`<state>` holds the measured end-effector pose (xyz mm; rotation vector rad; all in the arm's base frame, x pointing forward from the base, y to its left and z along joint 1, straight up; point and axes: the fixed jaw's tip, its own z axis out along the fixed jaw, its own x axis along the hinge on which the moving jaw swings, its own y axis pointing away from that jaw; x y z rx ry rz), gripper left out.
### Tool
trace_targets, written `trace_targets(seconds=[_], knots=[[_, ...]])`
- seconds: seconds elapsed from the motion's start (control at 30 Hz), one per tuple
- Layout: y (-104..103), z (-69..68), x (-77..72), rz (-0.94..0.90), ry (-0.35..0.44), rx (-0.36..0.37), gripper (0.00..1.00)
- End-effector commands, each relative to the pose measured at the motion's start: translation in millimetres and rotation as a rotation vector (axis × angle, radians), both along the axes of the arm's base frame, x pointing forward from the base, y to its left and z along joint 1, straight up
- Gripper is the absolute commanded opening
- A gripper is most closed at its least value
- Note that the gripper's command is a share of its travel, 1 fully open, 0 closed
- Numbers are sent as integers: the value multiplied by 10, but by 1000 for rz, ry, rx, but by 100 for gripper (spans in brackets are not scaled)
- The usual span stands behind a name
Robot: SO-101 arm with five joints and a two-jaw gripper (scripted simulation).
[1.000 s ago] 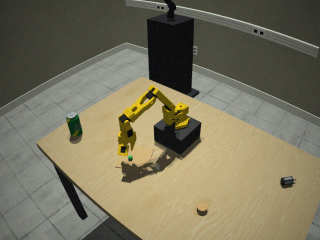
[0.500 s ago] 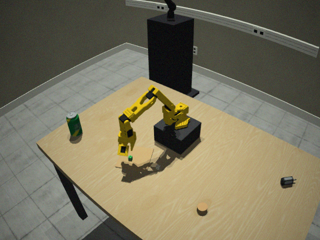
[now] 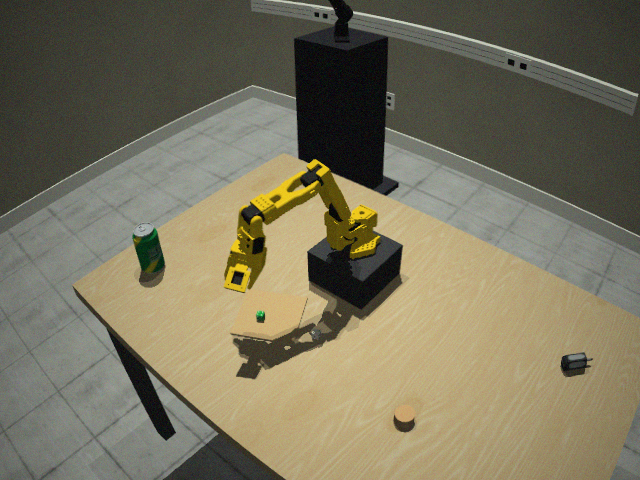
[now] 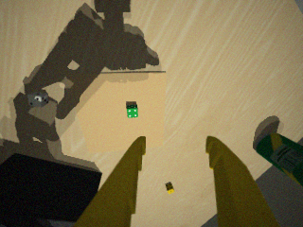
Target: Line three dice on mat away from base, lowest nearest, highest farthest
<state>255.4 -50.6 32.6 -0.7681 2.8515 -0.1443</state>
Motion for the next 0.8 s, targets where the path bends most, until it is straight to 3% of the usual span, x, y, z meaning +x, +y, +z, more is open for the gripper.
trace_targets(seconds=[0.0,0.17,0.3,0.77], knots=[[-31,215,64,-12,-87,-17,26],[-45,521,126,-11,-211,-44,25],[-48,646,140,-11,-261,-55,25],[27,657,150,-19,-274,-42,25]])
